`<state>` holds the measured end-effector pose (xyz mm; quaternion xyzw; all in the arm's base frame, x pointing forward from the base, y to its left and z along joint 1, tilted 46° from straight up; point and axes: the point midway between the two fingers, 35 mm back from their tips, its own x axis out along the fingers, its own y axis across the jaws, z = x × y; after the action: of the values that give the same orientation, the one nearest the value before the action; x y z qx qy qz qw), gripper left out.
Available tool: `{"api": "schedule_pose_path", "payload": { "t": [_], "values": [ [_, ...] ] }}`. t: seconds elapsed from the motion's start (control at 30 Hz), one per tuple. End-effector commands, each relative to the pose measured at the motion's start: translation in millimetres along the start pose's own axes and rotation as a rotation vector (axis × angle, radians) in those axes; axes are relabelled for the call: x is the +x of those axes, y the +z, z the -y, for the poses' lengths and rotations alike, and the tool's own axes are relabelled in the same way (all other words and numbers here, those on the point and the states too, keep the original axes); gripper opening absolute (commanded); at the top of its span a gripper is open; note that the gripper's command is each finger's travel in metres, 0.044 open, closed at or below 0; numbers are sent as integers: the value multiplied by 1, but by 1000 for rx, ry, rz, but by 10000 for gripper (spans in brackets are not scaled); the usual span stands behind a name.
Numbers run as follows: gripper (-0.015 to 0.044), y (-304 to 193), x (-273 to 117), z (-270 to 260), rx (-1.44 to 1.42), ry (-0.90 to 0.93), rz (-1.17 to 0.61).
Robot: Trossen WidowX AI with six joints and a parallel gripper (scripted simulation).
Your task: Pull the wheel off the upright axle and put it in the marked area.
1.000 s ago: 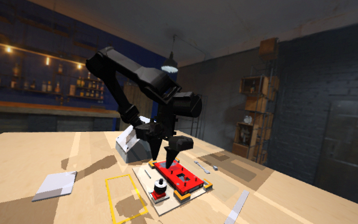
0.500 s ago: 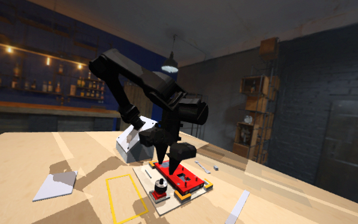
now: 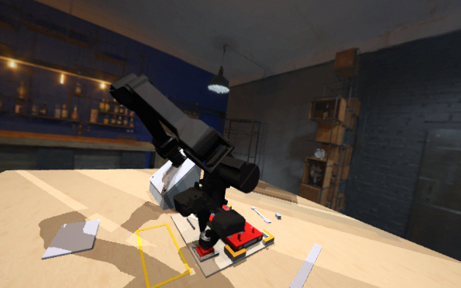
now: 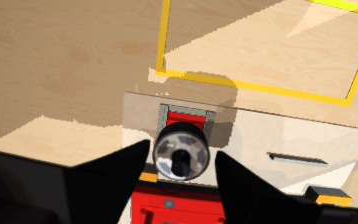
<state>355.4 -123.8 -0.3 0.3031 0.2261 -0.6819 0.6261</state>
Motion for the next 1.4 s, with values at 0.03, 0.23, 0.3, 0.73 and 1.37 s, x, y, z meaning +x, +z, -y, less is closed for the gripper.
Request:
{"api": "schedule_pose_path", "payload": {
  "t": [0.03, 0.23, 0.3, 0.73, 1.37],
  "values": [
    [208, 0, 0, 0, 2, -2, 0],
    [168, 0, 0, 0, 2, -2, 0],
    [135, 0, 0, 0, 2, -2, 0],
    [0, 0, -4, 0, 1, -1, 0],
    [0, 0, -10, 0, 1, 1, 0]
  ]
}}
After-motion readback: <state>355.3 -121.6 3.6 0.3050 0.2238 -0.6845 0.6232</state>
